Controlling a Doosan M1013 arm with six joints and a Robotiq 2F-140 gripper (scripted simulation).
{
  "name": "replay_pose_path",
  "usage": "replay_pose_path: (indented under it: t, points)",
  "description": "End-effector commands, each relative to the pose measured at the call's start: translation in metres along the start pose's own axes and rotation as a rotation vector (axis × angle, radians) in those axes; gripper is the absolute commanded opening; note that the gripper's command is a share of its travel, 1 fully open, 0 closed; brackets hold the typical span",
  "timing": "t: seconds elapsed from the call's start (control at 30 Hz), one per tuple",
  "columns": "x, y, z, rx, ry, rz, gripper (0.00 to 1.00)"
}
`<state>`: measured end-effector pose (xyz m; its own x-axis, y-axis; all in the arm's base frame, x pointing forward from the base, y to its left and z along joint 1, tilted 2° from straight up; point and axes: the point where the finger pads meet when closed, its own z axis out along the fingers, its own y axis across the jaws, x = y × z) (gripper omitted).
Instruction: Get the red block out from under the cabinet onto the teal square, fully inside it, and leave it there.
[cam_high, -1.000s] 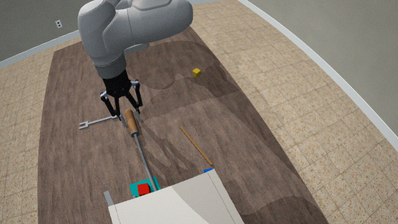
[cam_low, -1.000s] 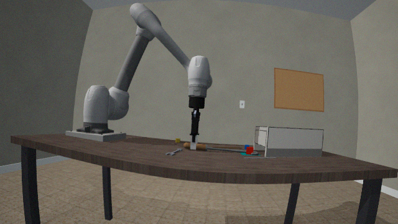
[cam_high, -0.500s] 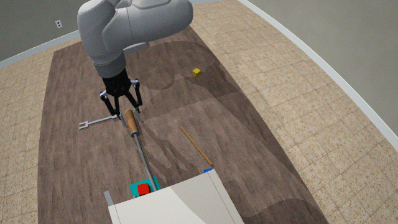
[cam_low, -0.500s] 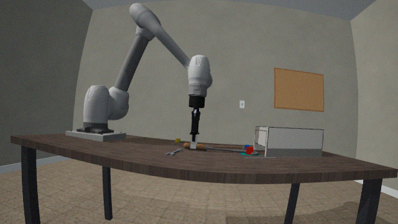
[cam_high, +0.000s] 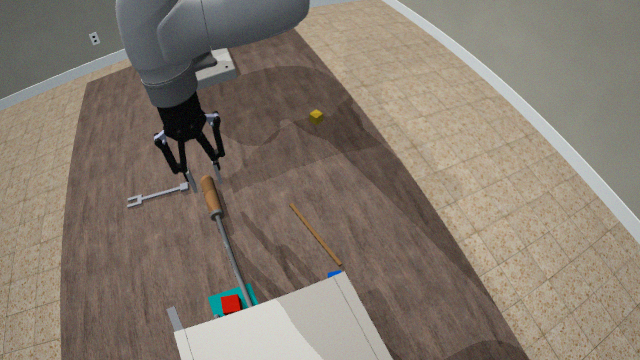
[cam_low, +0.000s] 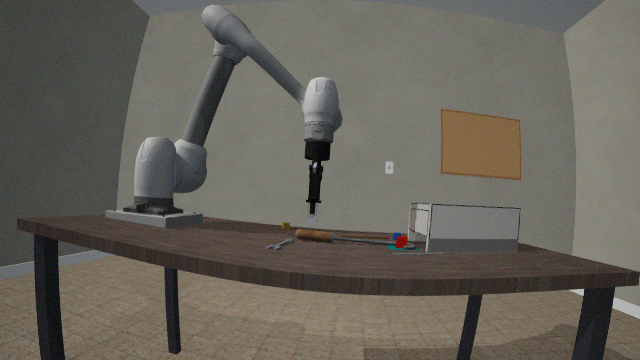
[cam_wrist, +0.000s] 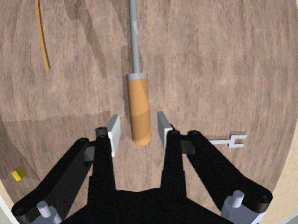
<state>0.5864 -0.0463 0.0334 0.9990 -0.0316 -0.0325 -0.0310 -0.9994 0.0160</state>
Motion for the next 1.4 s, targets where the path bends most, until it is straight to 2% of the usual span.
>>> replay_pose_path:
  t: [0.0, 0.23, 0.3, 0.53, 0.73, 1.03, 1.37]
  points:
    - [0.000, -0.001, -0.022, 0.000, 0.000, -0.001, 0.34]
    - [0.000, -0.001, -0.059, 0.000, 0.000, -0.001, 0.34]
    - [0.000, -0.001, -0.059, 0.000, 0.000, -0.001, 0.34]
    - [0.000, -0.001, -0.092, 0.000, 0.000, -0.001, 0.34]
    - [0.000, -0.001, -0.110, 0.000, 0.000, -0.001, 0.34]
    - [0.000, -0.001, -0.120, 0.000, 0.000, -0.001, 0.34]
    - [0.000, -0.001, -0.121, 0.000, 0.000, -0.001, 0.34]
